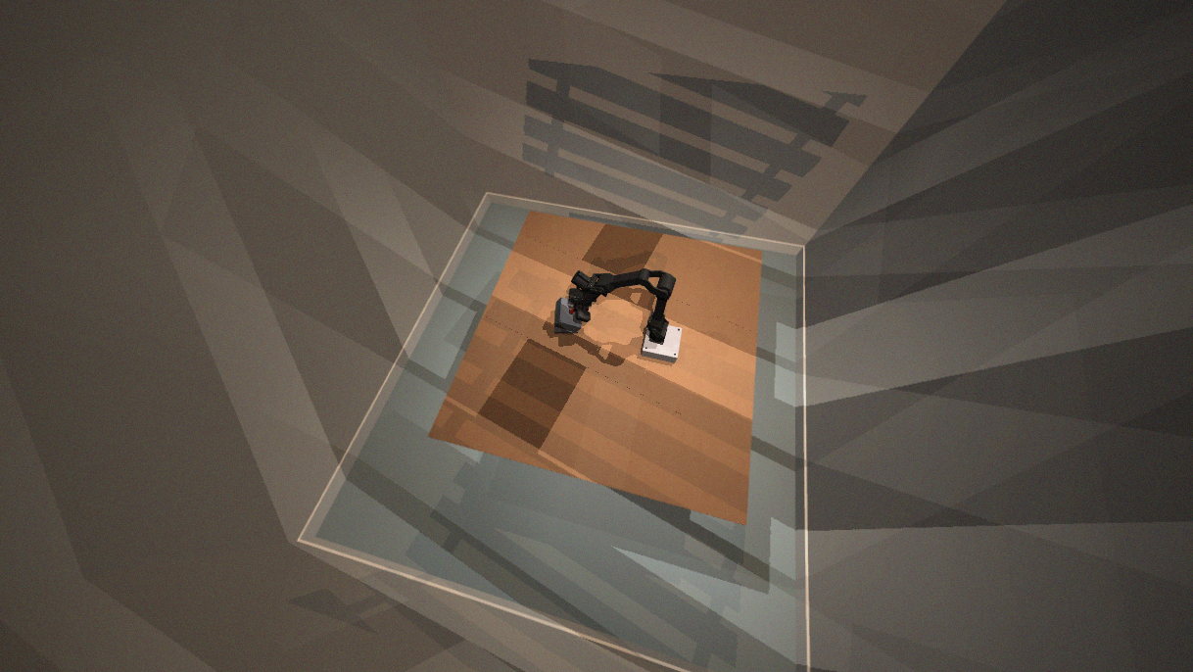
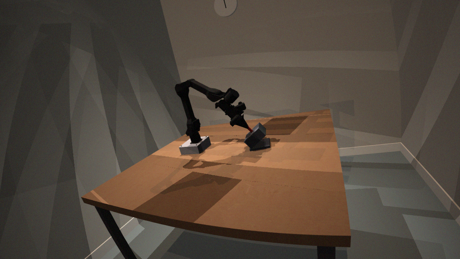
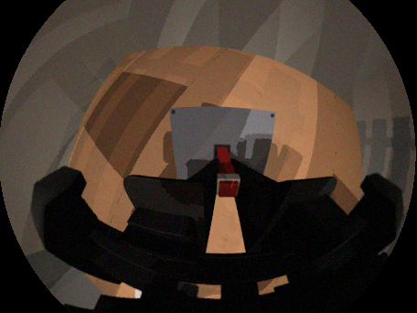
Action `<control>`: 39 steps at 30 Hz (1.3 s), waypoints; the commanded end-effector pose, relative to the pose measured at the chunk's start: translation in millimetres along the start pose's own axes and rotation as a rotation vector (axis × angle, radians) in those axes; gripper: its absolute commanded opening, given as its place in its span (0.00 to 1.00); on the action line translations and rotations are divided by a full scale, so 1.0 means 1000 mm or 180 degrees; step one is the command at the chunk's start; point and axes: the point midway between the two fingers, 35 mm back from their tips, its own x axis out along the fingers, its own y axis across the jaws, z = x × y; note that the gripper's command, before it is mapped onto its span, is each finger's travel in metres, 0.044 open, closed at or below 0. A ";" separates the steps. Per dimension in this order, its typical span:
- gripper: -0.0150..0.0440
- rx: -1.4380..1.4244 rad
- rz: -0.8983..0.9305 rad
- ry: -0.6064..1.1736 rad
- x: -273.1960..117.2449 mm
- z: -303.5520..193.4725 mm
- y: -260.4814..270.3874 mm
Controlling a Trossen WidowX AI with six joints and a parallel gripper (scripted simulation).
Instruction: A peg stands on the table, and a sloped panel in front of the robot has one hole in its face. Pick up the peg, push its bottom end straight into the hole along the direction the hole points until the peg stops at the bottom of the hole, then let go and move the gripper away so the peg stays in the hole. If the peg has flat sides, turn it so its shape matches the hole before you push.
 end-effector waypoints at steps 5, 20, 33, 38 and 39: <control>0.25 0.0009 -0.0017 -0.0010 0.005 0.000 -0.001; 0.25 0.0009 -0.0017 -0.0011 0.014 -0.001 -0.001; 0.25 -0.0001 -0.0002 -0.0006 0.015 -0.001 0.000; 0.39 -0.0001 -0.0002 -0.0006 0.015 -0.001 0.000; 0.43 -0.0001 -0.0002 -0.0006 0.015 -0.001 0.000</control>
